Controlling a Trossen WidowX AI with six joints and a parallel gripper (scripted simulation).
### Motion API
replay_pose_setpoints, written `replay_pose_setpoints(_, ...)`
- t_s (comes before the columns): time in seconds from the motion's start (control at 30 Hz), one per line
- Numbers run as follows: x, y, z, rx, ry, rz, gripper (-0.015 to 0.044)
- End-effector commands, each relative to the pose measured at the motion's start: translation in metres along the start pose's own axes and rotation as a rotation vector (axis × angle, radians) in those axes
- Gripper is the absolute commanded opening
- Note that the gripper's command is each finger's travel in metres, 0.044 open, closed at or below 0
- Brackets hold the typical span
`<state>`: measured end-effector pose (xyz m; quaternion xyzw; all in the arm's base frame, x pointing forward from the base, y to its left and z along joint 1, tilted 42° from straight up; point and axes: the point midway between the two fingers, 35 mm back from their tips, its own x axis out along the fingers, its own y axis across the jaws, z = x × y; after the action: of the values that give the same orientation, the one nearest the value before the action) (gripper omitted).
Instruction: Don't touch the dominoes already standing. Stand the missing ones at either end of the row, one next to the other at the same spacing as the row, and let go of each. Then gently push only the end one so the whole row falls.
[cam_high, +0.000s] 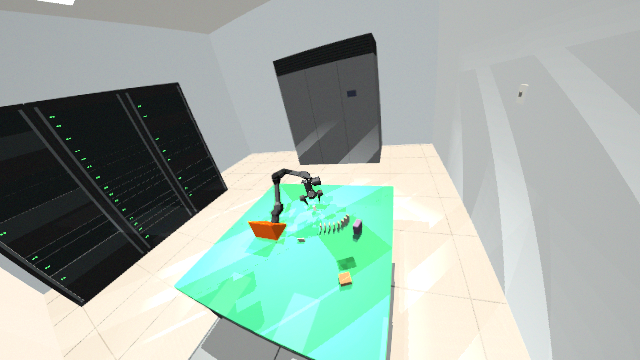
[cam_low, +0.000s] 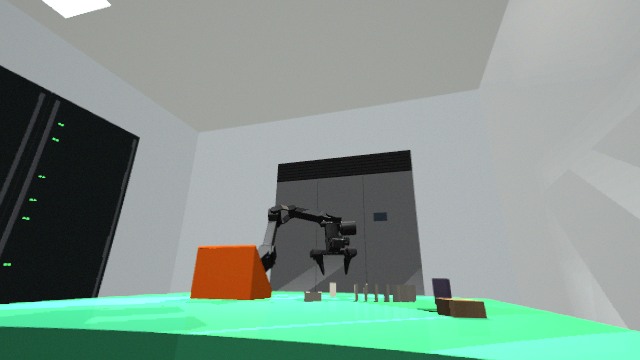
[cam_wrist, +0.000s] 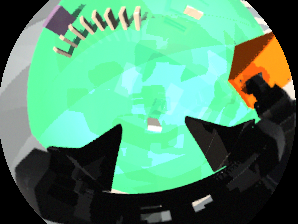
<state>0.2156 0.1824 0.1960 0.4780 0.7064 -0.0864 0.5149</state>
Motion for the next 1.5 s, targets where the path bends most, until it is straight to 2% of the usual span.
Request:
replay_pose_setpoints(0.0,-0.027,0.000,-0.014,0.267,0.148,-0.065,0.0440)
replay_pose_setpoints(0.37,-0.026,0.000,-0.014,0.267,0.148,-0.065,0.0440)
replay_pose_setpoints(0.7,0.036,-0.003,-0.024,0.267,0.151,-0.063,0.0440)
replay_pose_setpoints(1.27,0.051,-0.004,-0.027,0.267,0.152,-0.062,0.0440)
replay_pose_setpoints(1.47,0.051,-0.004,-0.027,0.267,0.152,-0.062,0.0282)
